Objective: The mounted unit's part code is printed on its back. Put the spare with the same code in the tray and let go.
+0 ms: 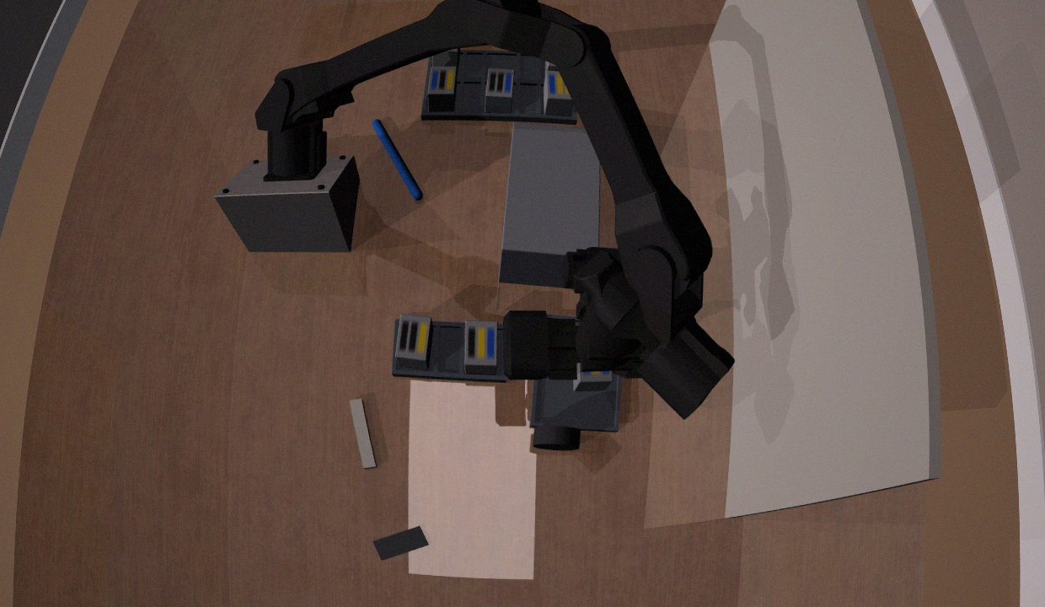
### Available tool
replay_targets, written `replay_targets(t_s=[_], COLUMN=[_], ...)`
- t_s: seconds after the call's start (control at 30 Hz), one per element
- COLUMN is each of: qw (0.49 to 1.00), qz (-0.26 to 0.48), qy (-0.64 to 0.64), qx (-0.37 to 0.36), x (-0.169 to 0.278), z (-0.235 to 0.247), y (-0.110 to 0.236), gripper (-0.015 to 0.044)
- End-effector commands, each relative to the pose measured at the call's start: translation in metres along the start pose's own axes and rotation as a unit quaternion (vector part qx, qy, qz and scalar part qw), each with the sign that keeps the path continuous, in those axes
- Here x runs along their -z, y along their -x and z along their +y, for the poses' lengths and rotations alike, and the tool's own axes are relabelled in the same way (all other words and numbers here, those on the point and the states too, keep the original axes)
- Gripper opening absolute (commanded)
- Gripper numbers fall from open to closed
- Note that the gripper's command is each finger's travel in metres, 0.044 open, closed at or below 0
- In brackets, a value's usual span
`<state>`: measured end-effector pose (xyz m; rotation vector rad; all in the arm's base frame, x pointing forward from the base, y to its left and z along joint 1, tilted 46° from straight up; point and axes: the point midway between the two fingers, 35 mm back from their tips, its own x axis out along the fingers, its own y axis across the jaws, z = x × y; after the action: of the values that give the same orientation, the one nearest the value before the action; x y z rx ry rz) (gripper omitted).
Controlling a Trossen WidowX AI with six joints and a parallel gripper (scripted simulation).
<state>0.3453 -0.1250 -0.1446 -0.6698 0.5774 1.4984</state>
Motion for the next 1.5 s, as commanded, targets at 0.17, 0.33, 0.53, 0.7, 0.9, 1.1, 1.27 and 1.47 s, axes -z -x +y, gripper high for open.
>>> replay_targets(t_s=[0.17,0.33,0.53,0.7,0.9,1.1,1.27,1.47], qw=[1.0,1.0,1.0,1.0,1.0,1.0,1.0,1.0], qz=[-0.001,-0.002,-0.002,-0.002,-0.003,-0.003,-0.003,-0.002], qy=[-0.001,-0.001,-0.001,-0.001,-0.001,-0.001,-0.001,0.0], qx=[0.002,0.002,0.002,0.002,0.002,0.002,0.002,0.0], x=[-0.001,-0.001,-0.002,-0.002,-0.003,-0.004,-0.004,-0.004], z=[0.0,0.001,0.001,0.002,0.003,0.004,0.005,0.005], y=[-0.007,-0.011,-0.016,-0.021,-0.026,-0.03,-0.034,-0.033], gripper=[0.0,0.0,0.0,0.0,0.0,0.0,0.0,0.0131])
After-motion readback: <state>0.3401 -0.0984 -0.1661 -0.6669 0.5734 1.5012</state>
